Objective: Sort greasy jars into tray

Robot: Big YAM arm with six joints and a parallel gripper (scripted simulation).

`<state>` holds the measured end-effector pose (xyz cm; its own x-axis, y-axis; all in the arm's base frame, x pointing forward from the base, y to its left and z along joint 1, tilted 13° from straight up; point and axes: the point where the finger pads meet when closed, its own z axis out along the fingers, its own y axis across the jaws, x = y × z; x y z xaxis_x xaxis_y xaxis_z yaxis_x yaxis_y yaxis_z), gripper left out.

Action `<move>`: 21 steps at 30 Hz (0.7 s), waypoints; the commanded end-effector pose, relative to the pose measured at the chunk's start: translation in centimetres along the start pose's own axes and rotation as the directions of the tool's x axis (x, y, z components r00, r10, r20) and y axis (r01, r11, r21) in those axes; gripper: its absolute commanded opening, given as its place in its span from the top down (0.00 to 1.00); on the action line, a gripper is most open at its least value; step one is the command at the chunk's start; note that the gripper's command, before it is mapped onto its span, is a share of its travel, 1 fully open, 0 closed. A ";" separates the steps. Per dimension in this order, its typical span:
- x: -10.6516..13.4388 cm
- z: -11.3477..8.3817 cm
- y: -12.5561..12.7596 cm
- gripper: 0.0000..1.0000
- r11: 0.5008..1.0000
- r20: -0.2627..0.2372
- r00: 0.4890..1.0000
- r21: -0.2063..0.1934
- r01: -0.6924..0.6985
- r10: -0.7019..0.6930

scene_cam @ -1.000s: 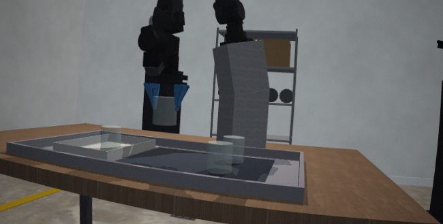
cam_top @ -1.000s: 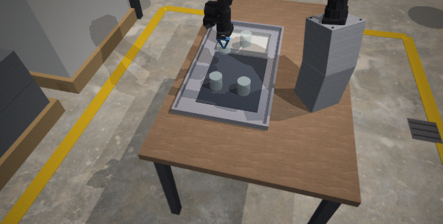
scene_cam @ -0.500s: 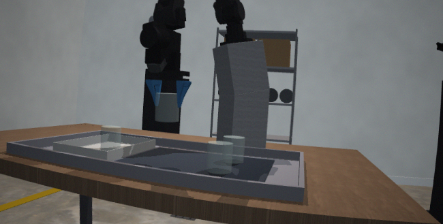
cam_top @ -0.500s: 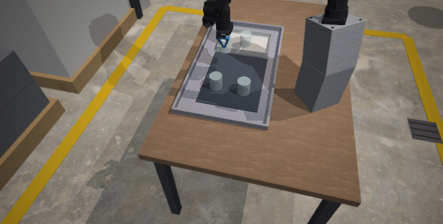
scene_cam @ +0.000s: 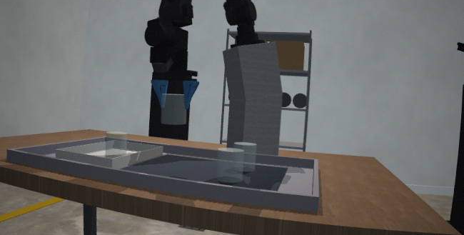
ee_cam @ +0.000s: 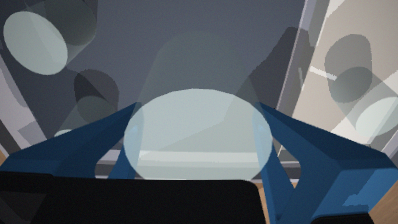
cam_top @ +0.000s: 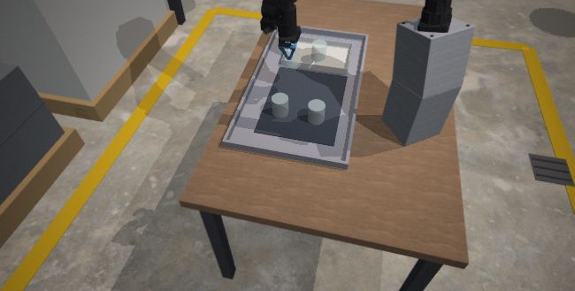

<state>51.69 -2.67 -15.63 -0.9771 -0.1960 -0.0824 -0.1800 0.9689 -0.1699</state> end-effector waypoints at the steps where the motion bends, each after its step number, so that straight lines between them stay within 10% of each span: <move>1: -2.5 -2.2 -2.3 1.00 1.000 0.052 0.999 0.012 -0.013 0.013; 21: -2.5 -2.3 -8.2 1.00 1.000 0.052 0.999 0.012 -0.013 0.013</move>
<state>52.78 -8.36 -14.71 -0.9812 -0.1736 -0.0839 -0.1579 0.9732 -0.1670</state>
